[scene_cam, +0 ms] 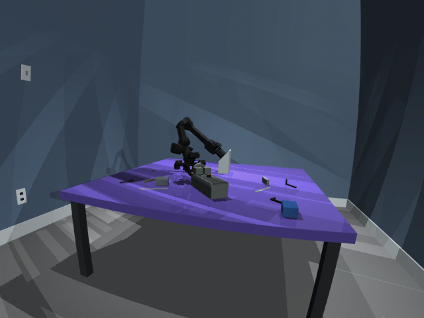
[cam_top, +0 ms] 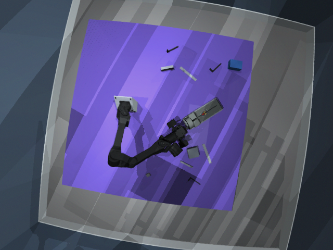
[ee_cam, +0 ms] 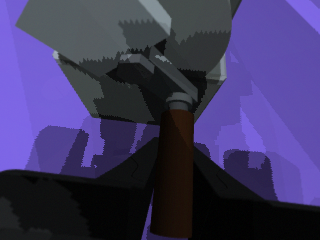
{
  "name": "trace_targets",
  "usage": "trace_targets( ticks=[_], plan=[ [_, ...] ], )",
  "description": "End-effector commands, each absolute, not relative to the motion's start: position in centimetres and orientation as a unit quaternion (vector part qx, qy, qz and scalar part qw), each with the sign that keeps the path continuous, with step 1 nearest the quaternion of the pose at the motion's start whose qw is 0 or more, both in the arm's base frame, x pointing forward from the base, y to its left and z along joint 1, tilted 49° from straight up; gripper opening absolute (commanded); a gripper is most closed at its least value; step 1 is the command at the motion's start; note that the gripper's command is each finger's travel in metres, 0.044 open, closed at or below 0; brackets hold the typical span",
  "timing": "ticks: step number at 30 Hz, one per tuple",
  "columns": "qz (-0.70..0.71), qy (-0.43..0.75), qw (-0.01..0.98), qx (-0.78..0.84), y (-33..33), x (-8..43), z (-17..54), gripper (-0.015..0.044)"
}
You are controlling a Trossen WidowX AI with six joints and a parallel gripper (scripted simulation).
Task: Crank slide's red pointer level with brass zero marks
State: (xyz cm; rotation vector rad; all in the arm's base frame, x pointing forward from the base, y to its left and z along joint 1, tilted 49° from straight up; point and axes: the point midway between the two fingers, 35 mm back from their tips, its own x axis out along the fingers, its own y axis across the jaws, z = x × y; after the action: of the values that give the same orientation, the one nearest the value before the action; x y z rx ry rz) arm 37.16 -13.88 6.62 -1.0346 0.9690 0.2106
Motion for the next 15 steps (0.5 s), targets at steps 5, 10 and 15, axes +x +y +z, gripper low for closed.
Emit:
trace_targets(
  ticks=[5,10,15],
  plan=[
    [0.102,0.453,0.750,-0.471,-14.03,36.77,5.73,0.0000],
    [0.102,0.453,0.750,-0.471,-14.02,36.75,5.70,0.0000],
    [0.102,0.453,0.750,-0.471,-14.02,36.73,5.65,0.0000]
  ],
)
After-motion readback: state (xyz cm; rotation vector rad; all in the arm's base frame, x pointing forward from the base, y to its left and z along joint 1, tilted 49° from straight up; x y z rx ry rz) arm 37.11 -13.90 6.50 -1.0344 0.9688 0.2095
